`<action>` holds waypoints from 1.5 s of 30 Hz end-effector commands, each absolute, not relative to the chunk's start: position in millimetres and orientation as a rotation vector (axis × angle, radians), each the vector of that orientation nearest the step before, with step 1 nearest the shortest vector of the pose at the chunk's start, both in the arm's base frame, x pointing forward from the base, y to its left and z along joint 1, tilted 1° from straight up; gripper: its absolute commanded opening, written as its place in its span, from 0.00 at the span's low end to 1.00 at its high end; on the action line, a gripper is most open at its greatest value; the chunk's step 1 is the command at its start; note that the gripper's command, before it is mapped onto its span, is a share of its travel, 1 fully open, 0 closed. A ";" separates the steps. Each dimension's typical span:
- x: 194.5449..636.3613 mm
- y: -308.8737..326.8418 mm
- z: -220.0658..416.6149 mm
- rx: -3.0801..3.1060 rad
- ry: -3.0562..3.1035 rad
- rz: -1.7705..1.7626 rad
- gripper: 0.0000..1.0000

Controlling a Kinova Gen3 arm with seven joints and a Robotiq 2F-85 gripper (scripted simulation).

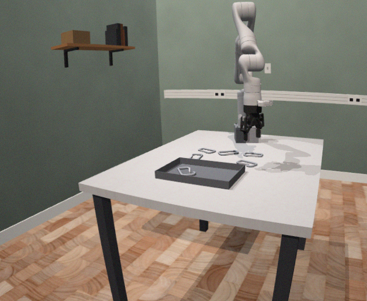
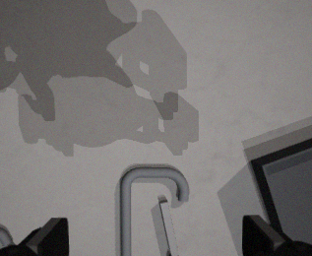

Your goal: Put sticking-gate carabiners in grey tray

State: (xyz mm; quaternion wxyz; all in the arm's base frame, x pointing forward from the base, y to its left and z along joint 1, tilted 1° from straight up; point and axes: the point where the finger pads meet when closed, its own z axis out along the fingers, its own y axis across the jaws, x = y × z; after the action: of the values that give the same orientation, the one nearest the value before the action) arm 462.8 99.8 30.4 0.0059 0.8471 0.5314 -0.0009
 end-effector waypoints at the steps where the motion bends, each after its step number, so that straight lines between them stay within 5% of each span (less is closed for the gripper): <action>1: 464.4 102.3 -2.0 2.653 1.662 -0.010 1.00; 45: 464.1 100.8 -74.2 2.649 1.649 -0.012 1.00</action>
State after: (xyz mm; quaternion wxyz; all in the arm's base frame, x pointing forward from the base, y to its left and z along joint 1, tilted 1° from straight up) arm 461.7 101.2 -73.0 0.0088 0.8472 0.5311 -0.0059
